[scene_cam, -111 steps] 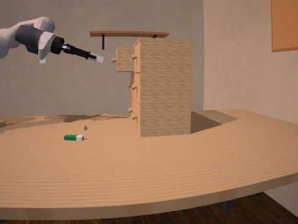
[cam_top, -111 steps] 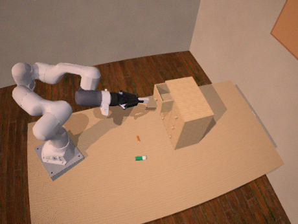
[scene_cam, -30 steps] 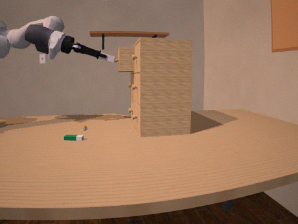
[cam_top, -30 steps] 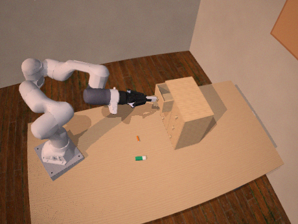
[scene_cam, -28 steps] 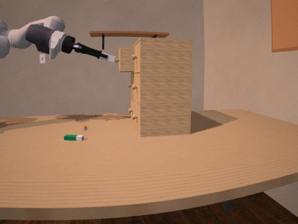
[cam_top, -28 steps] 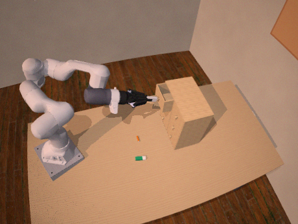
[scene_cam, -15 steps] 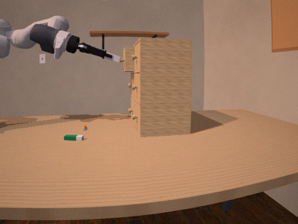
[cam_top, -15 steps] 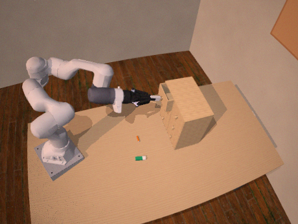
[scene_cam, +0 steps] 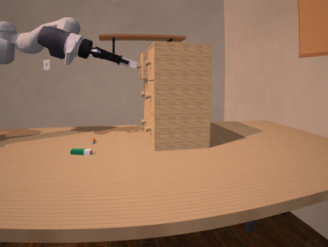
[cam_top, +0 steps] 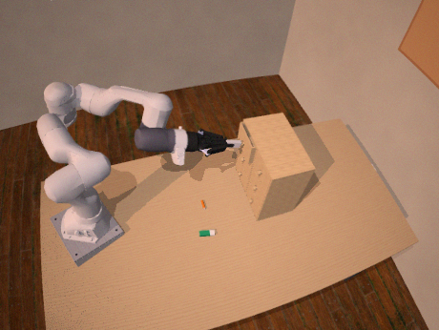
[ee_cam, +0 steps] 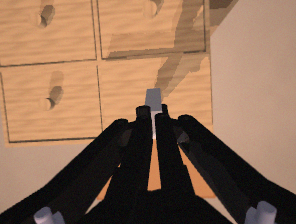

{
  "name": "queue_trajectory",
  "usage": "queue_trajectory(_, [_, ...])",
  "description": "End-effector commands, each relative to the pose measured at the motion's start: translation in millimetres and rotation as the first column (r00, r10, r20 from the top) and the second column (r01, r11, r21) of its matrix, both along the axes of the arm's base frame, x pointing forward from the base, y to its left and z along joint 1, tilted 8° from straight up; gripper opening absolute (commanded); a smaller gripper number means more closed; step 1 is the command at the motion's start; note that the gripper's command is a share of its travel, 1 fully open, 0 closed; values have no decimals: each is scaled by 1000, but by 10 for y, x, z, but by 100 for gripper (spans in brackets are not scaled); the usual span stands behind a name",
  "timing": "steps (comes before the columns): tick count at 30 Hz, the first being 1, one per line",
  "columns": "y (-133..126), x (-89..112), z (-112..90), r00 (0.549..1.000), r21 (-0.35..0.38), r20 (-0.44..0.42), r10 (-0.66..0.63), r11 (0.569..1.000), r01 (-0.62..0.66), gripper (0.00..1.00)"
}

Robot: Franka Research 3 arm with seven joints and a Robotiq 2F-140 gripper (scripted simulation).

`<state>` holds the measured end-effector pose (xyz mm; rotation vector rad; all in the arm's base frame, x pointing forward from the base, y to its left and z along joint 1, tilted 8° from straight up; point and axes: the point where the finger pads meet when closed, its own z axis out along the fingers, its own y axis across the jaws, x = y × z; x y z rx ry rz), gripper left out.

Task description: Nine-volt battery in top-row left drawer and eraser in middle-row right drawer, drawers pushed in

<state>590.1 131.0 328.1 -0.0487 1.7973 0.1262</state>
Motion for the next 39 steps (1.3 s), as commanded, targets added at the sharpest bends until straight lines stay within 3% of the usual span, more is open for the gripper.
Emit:
queue_trajectory(1, [30,46,-10,1000,-3,-3,7,1000,-7,0])
queue_trajectory(39, [41,149,3,1000,-3,-3,7,1000,-7,0])
